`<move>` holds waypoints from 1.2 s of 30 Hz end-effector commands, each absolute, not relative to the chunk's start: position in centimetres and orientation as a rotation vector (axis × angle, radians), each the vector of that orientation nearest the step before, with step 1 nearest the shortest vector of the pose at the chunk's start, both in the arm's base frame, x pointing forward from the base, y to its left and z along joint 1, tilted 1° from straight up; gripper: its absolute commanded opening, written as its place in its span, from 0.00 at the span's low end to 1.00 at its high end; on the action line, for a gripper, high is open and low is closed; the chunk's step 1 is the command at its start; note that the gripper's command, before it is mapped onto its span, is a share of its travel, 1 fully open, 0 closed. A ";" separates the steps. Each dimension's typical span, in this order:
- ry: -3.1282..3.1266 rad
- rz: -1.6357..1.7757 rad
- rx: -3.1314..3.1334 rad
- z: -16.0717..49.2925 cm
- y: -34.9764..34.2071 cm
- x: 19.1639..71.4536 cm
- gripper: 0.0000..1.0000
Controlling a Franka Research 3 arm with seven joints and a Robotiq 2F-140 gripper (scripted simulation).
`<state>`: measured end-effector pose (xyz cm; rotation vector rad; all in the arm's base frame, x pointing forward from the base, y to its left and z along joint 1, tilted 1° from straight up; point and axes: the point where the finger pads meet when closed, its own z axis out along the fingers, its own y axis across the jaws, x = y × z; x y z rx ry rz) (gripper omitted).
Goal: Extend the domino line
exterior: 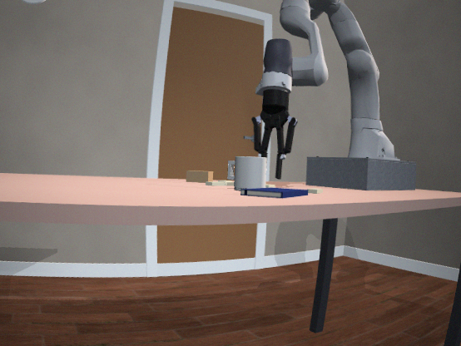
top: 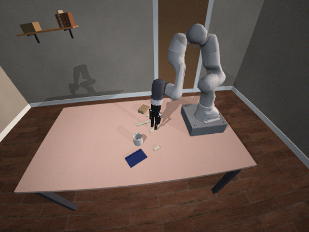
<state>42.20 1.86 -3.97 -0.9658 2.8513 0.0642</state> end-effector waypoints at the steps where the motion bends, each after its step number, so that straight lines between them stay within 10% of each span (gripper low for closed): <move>1: 2.841 0.063 -0.962 -4.4 2.0 42.5 0.33; 36: 2.842 0.063 -0.962 -6.3 2.0 42.5 0.22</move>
